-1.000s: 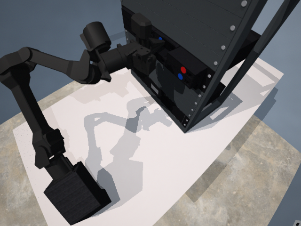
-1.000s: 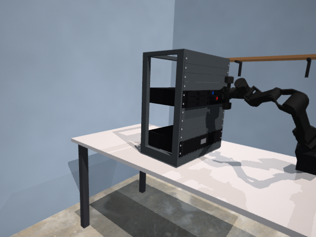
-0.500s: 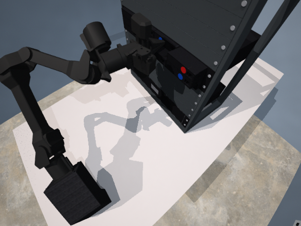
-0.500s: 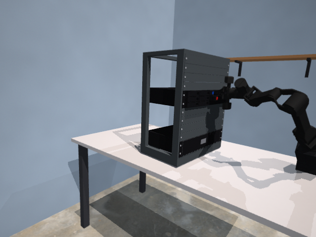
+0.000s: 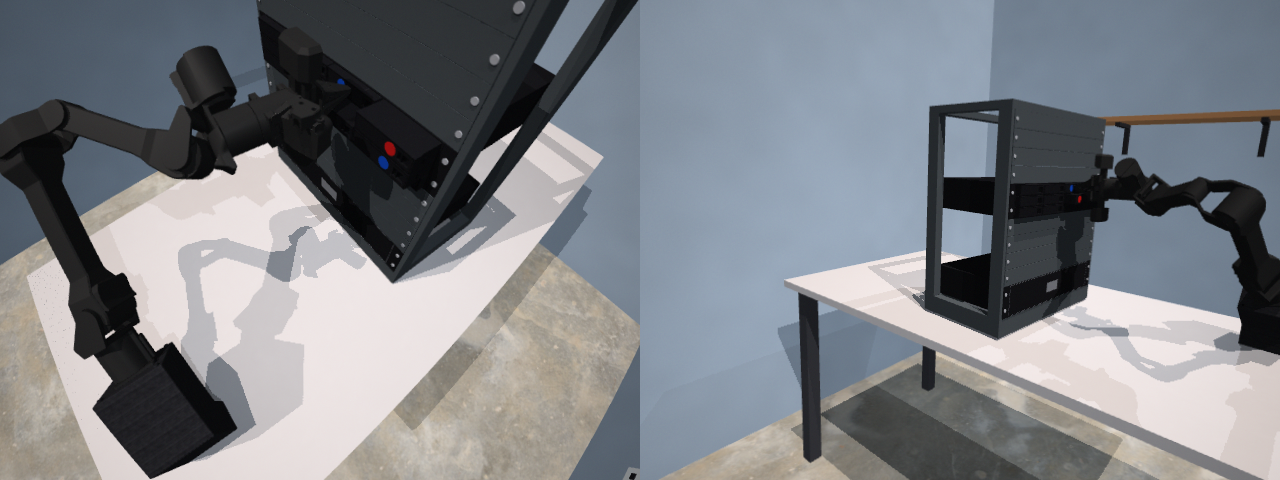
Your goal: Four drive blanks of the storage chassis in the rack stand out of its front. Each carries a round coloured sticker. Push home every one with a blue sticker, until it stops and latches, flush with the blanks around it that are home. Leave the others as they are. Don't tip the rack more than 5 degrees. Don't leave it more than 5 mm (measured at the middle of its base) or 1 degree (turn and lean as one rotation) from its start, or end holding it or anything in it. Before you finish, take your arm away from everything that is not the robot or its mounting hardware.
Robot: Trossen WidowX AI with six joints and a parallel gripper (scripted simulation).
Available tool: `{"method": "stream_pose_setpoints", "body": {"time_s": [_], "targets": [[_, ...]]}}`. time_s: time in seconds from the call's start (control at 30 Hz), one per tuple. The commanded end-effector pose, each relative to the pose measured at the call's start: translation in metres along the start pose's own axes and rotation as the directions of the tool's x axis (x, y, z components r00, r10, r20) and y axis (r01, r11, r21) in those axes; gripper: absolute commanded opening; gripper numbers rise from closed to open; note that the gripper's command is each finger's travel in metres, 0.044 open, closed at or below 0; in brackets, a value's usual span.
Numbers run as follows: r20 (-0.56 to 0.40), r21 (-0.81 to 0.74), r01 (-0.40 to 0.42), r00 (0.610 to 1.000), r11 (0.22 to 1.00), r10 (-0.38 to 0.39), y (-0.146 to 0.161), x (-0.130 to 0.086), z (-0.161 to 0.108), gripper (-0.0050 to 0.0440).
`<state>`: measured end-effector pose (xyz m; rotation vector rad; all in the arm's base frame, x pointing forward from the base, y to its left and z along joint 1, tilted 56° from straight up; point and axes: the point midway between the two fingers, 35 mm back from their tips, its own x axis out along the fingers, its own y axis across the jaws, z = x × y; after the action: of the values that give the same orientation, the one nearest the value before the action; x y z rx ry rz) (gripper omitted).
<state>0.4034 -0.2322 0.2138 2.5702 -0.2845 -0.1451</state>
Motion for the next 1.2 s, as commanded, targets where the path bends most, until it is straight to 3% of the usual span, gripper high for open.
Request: {"method": "stream_pose_setpoints", "body": {"time_s": [0.0, 0.3, 0.53, 0.93, 1.17], "targets": [[-0.038, -0.024, -0.033, 0.999, 0.999, 0.032, 0.012, -0.003, -0.016, 0.0000], [-0.038, -0.024, -0.033, 0.999, 0.999, 0.032, 0.010, -0.054, -0.014, 0.0000], [-0.038, -0.024, -0.033, 0.999, 0.999, 0.032, 0.009, -0.073, -0.013, 0.0000], [-0.038, -0.024, -0.033, 0.999, 0.999, 0.032, 0.008, -0.076, -0.010, 0.0000], [-0.038, -0.024, -0.033, 0.999, 0.999, 0.032, 0.002, -0.077, 0.008, 0.0000]]}}
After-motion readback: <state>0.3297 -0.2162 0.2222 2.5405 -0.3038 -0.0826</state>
